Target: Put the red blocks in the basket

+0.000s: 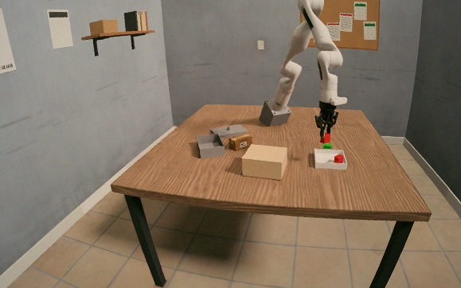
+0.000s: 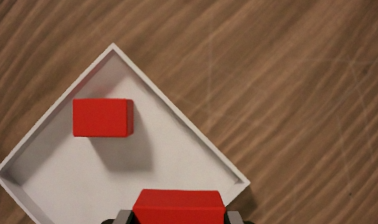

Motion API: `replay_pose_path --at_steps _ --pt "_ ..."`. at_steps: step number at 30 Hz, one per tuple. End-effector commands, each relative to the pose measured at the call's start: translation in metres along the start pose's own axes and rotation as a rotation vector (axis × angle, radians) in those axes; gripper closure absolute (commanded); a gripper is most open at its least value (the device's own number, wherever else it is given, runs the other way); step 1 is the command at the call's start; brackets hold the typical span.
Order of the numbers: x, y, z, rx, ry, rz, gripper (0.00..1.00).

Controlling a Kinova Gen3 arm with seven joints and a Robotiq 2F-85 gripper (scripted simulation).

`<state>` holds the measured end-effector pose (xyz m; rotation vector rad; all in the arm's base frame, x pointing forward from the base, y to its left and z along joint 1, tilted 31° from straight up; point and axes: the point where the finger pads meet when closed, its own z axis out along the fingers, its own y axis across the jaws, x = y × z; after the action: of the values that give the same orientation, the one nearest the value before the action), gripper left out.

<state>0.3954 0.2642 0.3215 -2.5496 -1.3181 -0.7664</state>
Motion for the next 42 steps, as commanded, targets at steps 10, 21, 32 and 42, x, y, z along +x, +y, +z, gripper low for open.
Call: replay_pose_path --at_steps 10,21,32,42 --pt "0.000 -0.005 0.025 0.008 -0.003 -0.006 0.90" --pt "0.000 -0.005 0.046 0.008 -0.003 -0.006 0.90" --pt "0.000 -0.005 0.064 0.008 -0.003 -0.006 0.90" --pt "0.000 -0.005 0.081 0.007 -0.003 -0.006 0.90"
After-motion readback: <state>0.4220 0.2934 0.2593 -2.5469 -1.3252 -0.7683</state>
